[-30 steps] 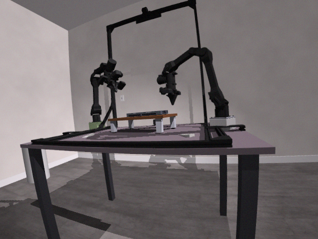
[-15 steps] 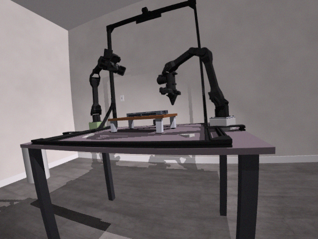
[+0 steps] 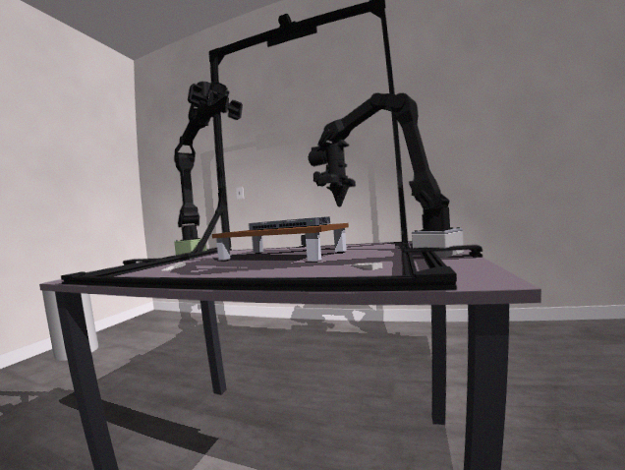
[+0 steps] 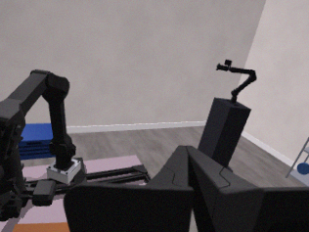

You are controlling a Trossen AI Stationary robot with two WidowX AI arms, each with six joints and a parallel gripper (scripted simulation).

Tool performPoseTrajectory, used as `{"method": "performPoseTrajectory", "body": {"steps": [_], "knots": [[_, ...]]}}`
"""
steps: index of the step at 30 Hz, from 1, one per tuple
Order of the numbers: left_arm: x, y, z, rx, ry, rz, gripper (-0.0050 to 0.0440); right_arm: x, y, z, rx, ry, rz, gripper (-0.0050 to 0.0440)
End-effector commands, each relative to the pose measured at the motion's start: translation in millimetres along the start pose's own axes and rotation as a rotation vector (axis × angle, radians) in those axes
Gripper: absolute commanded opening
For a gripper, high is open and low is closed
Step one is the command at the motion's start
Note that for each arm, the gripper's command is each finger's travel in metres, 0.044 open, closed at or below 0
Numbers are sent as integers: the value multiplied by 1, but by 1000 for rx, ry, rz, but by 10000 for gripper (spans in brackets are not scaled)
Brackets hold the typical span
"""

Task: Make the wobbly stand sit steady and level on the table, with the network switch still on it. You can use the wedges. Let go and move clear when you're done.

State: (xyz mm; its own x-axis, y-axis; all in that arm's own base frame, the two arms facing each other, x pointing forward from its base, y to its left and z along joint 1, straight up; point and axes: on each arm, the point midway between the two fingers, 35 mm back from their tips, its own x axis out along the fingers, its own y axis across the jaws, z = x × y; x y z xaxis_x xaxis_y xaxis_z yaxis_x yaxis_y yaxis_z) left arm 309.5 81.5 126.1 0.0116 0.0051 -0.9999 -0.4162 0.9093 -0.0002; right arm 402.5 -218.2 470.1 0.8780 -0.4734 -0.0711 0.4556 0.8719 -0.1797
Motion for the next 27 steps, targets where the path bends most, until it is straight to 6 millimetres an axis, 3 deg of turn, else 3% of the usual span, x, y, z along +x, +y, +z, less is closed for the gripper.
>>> {"method": "performPoseTrajectory", "body": {"steps": [1, 11, 18, 27], "knots": [[0, 0, 0, 0, 0, 0, 0, -2, -1, 5, 2, -19, -4, 0], [0, 0, 0, 0, 0, 0, 0, -62, -22, 119, 42, -427, -69, 0], [0, 0, 0, 0, 0, 0, 0, -67, -21, 118, 39, -428, -70, 0], [0, 0, 0, 0, 0, 0, 0, -148, -37, 202, 72, -783, -113, 0]]}}
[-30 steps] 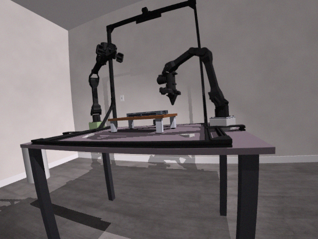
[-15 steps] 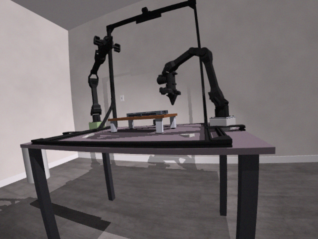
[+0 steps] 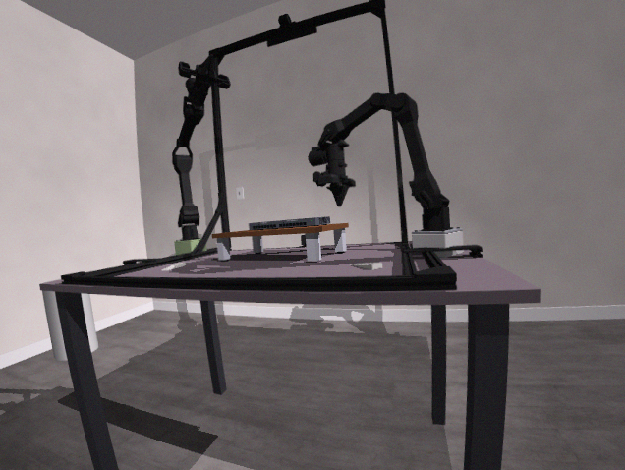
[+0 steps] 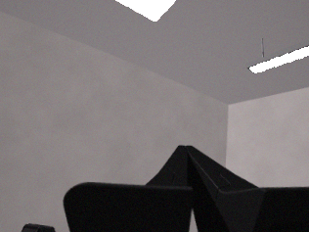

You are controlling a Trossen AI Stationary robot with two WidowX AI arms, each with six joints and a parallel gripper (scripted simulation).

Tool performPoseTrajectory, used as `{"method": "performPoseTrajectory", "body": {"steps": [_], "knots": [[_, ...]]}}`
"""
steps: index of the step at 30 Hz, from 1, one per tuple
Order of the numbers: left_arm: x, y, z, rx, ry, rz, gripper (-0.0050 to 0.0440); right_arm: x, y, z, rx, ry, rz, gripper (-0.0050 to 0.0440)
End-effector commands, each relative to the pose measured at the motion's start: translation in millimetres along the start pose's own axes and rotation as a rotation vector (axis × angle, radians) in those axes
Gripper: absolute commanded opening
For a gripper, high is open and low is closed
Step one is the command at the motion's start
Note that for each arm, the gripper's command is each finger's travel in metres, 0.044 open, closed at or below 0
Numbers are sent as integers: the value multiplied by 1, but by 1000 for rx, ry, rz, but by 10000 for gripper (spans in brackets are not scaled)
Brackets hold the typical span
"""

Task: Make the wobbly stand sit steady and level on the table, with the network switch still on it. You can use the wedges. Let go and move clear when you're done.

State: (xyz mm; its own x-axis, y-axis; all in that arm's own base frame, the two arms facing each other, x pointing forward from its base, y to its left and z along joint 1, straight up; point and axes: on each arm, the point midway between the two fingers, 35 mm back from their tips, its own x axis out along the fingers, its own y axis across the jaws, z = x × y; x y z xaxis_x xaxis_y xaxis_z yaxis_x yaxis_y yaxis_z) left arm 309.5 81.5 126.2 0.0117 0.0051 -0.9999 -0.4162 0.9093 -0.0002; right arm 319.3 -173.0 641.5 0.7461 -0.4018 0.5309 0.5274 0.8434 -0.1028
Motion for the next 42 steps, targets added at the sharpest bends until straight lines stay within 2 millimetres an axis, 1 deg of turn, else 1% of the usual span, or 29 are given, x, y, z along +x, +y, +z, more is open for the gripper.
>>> {"method": "performPoseTrajectory", "body": {"steps": [1, 7, 8, 13, 18, 24, 25, 30, 35, 41, 42], "knots": [[0, 0, 0, 0, 0, 0, 0, -13, -8, 70, 20, -199, -23, 0], [0, 0, 0, 0, 0, 0, 0, -13, -8, 70, 20, -199, -23, 0], [0, 0, 0, 0, 0, 0, 0, -19, -8, 71, 17, -202, -23, 0], [0, 0, 0, 0, 0, 0, 0, -41, -16, 132, 37, -396, -41, 0], [0, 0, 0, 0, 0, 0, 0, -73, -22, 188, 56, -590, -54, 0], [0, 0, 0, 0, 0, 0, 0, -73, -22, 188, 56, -590, -54, 0], [0, 0, 0, 0, 0, 0, 0, -79, -22, 189, 53, -594, -55, 0], [0, 0, 0, 0, 0, 0, 0, -117, -29, 240, 73, -789, -64, 0], [0, 0, 0, 0, 0, 0, 0, -162, -34, 285, 91, -984, -70, 0], [0, 0, 0, 0, 0, 0, 0, -162, -34, 285, 91, -984, -70, 0], [0, 0, 0, 0, 0, 0, 0, -163, -29, 282, 132, -971, -43, 0]]}}
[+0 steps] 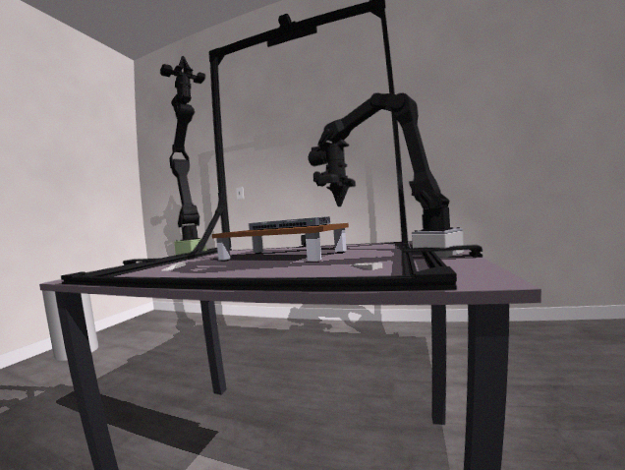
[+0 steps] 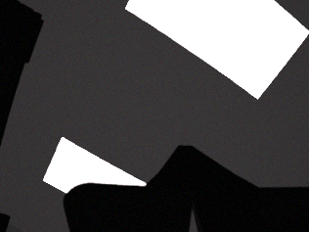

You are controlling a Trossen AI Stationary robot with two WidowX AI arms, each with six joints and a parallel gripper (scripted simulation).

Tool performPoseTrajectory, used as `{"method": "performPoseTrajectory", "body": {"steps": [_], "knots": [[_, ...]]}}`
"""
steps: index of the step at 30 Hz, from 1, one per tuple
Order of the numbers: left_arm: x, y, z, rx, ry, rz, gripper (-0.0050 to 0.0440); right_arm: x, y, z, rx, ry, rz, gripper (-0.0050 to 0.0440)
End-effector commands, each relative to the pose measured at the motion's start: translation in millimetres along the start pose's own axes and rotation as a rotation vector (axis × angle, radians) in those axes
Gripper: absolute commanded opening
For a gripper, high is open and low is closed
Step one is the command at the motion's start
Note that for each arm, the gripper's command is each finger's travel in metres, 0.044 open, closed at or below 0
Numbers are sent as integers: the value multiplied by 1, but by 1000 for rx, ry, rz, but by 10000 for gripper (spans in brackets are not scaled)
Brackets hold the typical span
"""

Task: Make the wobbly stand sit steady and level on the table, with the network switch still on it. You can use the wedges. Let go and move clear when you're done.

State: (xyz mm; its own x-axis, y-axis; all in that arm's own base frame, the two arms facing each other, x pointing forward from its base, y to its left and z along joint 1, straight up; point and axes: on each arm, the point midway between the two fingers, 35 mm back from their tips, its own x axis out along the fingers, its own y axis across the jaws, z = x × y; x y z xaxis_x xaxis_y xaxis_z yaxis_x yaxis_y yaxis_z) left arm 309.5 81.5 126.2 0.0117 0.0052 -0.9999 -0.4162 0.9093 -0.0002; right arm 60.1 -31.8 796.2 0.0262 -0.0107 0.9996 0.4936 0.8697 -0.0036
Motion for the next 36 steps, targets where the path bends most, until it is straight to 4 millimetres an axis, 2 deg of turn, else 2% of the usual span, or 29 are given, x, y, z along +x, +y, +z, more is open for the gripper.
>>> {"method": "performPoseTrajectory", "body": {"steps": [1, 5, 10, 16, 17, 33, 36], "knots": [[0, 0, 0, 0, 0, 0, 0, 0, 7, -1, 100, -6, 2, 0], [0, 0, 0, 0, 0, 0, 0, 3, 13, 24, 317, -78, -6, 0], [0, 0, 0, 0, 0, 0, 0, 6, 9, 52, 587, -163, -36, 0], [0, 0, 0, 0, 0, 0, 0, 6, 9, 52, 587, -163, -36, 0], [0, 0, 0, 0, 0, 0, 0, 4, 7, 47, 531, -146, -16, 0], [0, 0, 0, 0, 0, 0, 0, 6, 9, 52, 587, -163, -36, 0], [0, 0, 0, 0, 0, 0, 0, 4, 39, 2, 595, 3, 12, 0]]}}
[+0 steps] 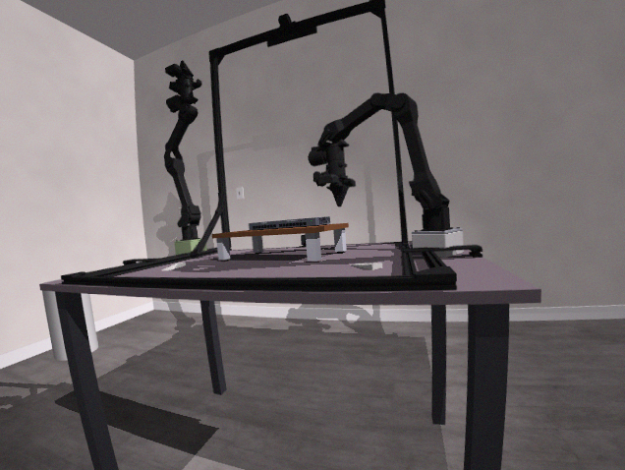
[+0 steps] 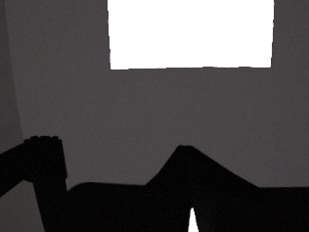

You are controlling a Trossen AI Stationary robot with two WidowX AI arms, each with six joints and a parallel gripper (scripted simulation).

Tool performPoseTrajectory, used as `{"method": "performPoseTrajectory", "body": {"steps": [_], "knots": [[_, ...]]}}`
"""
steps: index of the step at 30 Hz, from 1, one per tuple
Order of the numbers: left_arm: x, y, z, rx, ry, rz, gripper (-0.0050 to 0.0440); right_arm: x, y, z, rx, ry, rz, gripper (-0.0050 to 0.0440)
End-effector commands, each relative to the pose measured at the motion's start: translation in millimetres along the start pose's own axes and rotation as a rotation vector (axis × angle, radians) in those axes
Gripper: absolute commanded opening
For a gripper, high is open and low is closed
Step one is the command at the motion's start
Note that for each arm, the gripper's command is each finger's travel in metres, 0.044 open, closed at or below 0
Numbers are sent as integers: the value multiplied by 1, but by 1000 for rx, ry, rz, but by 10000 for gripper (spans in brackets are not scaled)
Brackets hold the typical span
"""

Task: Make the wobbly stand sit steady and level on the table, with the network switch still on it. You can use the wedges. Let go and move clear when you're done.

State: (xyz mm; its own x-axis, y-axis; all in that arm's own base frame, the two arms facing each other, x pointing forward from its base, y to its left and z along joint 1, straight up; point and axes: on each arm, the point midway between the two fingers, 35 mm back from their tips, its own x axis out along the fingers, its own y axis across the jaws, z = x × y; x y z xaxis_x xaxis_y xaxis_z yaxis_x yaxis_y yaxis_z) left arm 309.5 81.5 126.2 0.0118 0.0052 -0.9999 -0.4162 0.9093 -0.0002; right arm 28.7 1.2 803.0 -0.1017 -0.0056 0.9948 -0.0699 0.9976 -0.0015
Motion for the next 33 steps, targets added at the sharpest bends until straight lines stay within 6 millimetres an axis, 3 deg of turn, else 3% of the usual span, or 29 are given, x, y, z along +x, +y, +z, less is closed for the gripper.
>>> {"method": "performPoseTrajectory", "body": {"steps": [1, 9, 10, 14, 15, 21, 26, 31, 32, 33], "knots": [[0, 0, 0, 0, 0, 0, 0, -12, -2, -67, 13, 189, -6, 0], [0, 0, 0, 0, 0, 0, 0, -61, -5, -183, 42, 573, -28, 0], [0, 0, 0, 0, 0, 0, 0, -64, -6, -191, 42, 573, -28, 0], [0, 0, 0, 0, 0, 0, 0, -64, -6, -191, 42, 573, -28, 0], [0, 0, 0, 0, 0, 0, 0, -63, -5, -180, 39, 561, -28, 0], [0, 0, 0, 0, 0, 0, 0, -128, -6, -267, 60, 875, -49, 0], [0, 0, 0, 0, 0, 0, 0, -178, -6, -311, 72, 1084, -67, 0], [0, 0, 0, 0, 0, 0, 0, -182, -6, -315, 72, 1084, -67, 0], [0, 0, 0, 0, 0, 0, 0, -175, -6, -307, 68, 1070, -65, 0], [0, 0, 0, 0, 0, 0, 0, -189, -6, -318, 71, 1121, -69, 0]]}}
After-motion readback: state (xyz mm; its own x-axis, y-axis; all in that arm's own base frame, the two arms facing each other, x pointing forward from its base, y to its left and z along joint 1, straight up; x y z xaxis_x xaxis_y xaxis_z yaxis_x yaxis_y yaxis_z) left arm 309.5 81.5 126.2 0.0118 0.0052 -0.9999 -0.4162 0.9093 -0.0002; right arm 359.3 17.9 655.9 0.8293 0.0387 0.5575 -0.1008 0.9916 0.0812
